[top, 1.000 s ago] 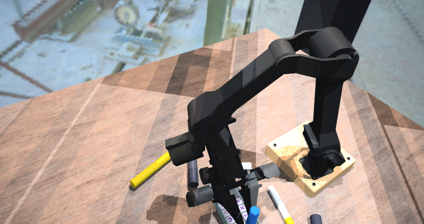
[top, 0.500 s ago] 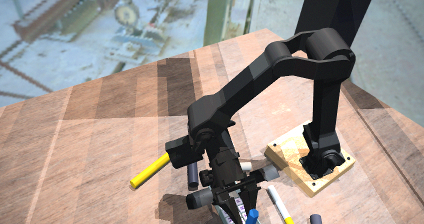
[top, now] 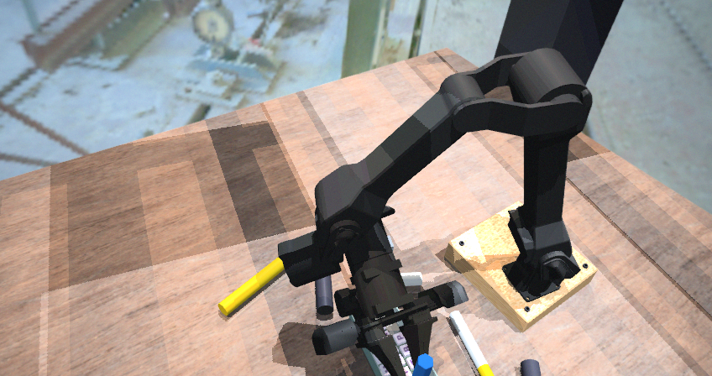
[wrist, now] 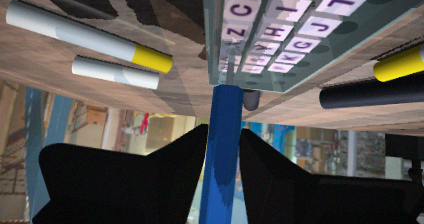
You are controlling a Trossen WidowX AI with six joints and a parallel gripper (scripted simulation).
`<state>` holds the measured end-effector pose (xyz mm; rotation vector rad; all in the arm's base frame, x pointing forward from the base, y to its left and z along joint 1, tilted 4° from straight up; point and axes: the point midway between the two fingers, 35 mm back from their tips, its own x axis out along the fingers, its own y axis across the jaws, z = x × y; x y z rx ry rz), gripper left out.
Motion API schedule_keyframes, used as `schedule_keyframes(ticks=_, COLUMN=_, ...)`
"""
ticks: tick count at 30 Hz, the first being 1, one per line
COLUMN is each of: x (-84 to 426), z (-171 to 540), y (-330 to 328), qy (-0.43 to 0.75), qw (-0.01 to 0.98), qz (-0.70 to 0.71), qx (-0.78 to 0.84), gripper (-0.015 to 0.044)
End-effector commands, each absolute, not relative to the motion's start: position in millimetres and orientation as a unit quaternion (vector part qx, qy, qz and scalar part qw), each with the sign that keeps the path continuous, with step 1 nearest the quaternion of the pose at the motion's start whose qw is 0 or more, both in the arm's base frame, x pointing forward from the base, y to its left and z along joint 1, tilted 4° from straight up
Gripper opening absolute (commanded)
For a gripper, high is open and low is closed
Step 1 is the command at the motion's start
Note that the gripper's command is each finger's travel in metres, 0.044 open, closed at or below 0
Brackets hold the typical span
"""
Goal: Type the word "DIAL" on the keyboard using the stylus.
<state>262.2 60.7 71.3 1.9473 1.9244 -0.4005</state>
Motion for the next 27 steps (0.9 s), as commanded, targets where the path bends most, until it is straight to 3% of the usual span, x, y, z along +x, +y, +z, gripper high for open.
schedule_keyframes(ticks=1, x=261.9, z=69.7, y=61.3, qy=0.683, qw=0.183, qz=-0.143, qx=0.693, gripper=0.0081)
schedule_keyframes(ticks=24, x=259.4, z=104.2, y=59.7, qy=0.683, qw=0.181, qz=-0.144, qx=0.693, gripper=0.0085)
schedule_keyframes(ticks=27, x=259.4, z=104.2, y=59.7, qy=0.683, qw=0.181, qz=-0.144, qx=0.693, gripper=0.0065)
